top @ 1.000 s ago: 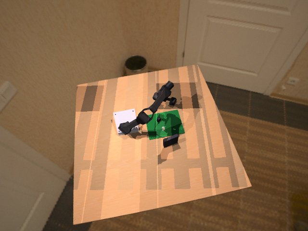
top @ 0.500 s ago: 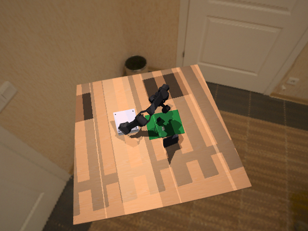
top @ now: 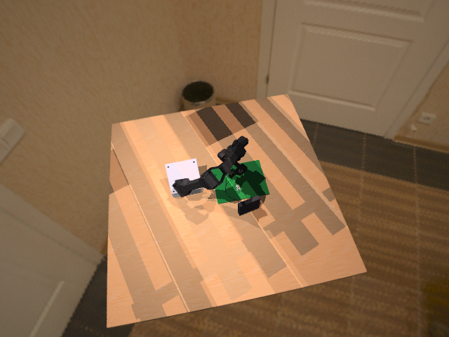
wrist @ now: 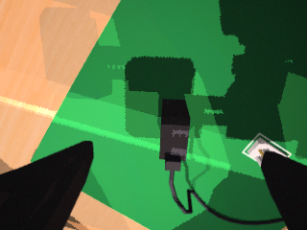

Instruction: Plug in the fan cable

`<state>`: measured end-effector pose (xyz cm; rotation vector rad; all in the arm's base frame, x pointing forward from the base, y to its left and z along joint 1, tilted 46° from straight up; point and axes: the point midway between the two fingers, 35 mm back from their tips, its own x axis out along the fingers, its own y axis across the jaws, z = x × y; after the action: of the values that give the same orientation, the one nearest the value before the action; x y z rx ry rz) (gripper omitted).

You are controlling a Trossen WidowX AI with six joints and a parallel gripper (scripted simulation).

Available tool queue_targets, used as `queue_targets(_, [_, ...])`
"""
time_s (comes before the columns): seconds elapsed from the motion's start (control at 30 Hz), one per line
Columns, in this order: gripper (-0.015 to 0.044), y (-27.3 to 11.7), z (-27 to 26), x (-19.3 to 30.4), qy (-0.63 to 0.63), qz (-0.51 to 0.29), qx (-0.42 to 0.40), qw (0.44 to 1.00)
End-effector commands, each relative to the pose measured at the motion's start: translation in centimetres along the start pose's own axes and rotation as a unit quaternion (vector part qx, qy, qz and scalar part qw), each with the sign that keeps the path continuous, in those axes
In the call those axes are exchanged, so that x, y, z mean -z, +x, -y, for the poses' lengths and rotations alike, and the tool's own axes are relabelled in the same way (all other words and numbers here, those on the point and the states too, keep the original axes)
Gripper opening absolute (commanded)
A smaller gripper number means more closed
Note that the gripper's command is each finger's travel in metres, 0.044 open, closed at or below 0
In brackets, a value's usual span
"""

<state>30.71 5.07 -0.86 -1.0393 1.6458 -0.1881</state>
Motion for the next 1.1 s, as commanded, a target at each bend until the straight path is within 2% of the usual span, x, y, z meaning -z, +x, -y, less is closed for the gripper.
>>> queue_targets(0.0, [0.0440, 0.7, -0.2, 0.0, -0.004, 0.006, 0.005, 1.000])
queue_targets(1.07, [0.0440, 5.4, -0.1, -0.1, -0.004, 0.005, 0.006, 1.000])
